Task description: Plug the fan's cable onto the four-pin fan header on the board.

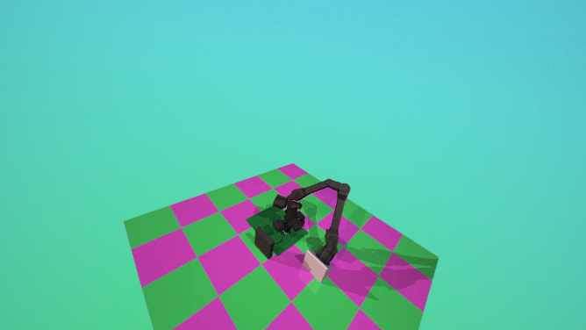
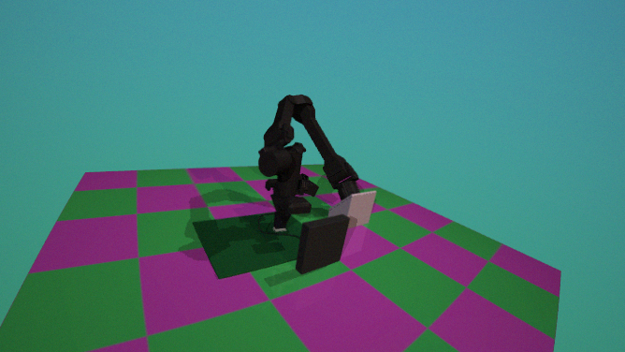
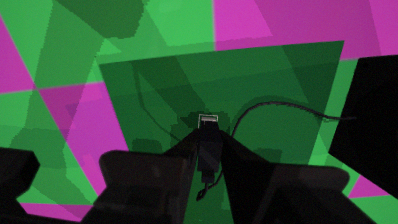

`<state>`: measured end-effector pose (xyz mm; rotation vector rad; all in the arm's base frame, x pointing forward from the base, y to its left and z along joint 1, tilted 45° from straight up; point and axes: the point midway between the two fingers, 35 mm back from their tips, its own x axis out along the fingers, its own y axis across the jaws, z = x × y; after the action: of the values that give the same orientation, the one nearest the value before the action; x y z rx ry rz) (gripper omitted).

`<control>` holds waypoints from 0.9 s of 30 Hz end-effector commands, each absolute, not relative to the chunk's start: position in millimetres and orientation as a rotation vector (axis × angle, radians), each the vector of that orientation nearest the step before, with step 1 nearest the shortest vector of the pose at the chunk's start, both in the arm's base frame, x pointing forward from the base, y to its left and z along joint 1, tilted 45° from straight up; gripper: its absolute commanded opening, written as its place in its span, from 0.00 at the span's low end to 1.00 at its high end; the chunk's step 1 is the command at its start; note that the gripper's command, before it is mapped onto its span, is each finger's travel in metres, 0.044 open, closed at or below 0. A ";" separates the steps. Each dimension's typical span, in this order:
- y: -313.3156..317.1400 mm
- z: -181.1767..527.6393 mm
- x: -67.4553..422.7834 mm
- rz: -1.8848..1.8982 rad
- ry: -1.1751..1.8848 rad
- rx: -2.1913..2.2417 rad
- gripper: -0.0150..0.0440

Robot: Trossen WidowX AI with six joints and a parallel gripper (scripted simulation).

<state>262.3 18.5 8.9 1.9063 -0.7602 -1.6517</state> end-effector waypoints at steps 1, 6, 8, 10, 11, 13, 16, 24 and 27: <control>14.9 6.7 262.8 -1.647 -0.763 1.901 0.25; 16.8 7.1 262.6 -1.651 -0.761 1.906 0.34; 16.8 7.1 262.6 -1.651 -0.761 1.906 0.43; 16.8 7.1 262.6 -1.651 -0.761 1.906 0.52; 16.8 7.1 262.6 -1.651 -0.761 1.906 0.57; 16.8 7.1 262.6 -1.651 -0.761 1.906 0.65; 16.8 7.1 262.6 -1.651 -0.761 1.906 0.69; 55.6 45.4 256.6 -1.650 -0.761 1.902 0.69; 55.6 45.4 256.6 -1.650 -0.761 1.902 0.69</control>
<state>258.1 53.1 41.0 1.8993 -0.7528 -1.6426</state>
